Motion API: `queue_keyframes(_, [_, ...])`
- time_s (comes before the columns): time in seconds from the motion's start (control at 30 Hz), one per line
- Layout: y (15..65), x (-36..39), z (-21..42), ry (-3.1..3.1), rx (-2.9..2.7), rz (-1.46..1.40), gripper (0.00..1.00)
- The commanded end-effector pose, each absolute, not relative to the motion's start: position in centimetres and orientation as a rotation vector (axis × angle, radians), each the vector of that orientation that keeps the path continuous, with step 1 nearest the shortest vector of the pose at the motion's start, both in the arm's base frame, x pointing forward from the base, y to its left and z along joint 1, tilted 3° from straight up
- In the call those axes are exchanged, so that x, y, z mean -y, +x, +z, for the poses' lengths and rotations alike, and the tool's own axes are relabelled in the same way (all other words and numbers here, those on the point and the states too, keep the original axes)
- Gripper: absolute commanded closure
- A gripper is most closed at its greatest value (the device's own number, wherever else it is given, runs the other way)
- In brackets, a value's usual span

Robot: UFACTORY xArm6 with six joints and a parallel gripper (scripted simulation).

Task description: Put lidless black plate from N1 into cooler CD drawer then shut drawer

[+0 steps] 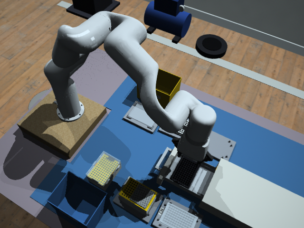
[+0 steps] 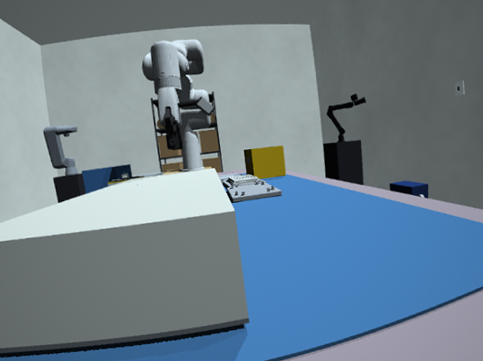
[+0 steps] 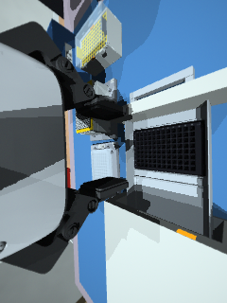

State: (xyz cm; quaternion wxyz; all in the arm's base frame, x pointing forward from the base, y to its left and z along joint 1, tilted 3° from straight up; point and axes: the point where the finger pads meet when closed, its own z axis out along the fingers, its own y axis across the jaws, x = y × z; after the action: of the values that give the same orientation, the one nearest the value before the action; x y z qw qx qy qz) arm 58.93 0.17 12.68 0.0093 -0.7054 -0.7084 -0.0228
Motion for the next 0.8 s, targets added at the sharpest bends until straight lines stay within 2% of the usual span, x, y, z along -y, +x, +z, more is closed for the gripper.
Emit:
queue_keyframes(0.0, [57.4, -0.2, 12.7, -2.206, 2.215, -0.077, 1.00])
queue_keyframes(0.77, [48.1, -0.2, 11.0, -2.206, 2.215, -0.077, 1.00])
